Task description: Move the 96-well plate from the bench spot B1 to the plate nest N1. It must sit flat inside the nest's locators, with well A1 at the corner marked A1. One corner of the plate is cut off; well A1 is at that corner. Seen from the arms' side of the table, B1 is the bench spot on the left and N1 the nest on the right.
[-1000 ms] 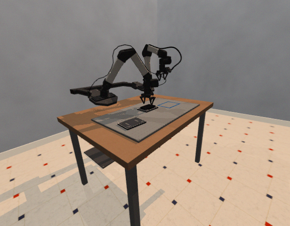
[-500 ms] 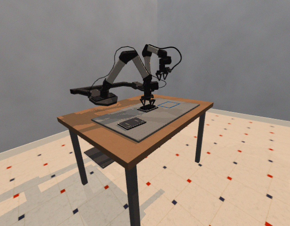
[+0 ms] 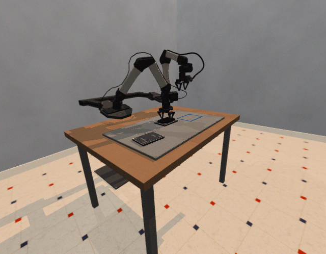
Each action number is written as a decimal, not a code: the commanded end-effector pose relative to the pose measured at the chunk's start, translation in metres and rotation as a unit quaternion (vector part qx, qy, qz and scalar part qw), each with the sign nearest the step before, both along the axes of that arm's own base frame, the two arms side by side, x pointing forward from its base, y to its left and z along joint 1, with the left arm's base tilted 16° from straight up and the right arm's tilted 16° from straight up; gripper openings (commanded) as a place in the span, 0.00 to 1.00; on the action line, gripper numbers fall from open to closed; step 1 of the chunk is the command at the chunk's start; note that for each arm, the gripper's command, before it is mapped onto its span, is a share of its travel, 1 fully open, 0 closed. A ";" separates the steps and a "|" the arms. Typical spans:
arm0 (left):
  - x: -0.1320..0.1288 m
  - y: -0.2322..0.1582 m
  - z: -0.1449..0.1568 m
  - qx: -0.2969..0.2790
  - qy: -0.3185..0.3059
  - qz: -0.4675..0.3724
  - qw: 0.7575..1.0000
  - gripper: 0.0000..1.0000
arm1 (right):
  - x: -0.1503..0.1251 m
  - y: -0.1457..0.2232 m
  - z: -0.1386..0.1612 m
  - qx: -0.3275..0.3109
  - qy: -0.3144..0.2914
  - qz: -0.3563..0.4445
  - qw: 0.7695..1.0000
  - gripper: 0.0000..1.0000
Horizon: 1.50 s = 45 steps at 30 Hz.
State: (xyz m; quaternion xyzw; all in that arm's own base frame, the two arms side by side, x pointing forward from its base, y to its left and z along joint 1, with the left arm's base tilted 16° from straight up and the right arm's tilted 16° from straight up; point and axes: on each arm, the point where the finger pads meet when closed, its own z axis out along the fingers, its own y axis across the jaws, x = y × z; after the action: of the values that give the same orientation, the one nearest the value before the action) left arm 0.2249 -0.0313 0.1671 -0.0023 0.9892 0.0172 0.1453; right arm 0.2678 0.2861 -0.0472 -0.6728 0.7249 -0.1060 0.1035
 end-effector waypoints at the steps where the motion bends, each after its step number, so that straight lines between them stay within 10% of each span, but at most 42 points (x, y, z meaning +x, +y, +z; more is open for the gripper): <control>1: 0.000 -0.001 0.002 -0.002 -0.001 -0.004 1.000 1.00 | -0.005 -0.012 -0.018 -0.018 0.017 -0.002 1.000 1.00; 45: 0.000 -0.001 0.002 -0.002 -0.001 -0.004 1.000 1.00 | -0.006 -0.016 -0.018 -0.023 0.021 -0.002 1.000 1.00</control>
State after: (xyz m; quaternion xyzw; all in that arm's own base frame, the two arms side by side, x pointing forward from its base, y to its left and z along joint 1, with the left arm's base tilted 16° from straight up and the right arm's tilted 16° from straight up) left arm 0.2249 -0.0313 0.1671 -0.0023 0.9892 0.0172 0.1453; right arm 0.2664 0.2844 -0.0491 -0.6736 0.7243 -0.1063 0.1016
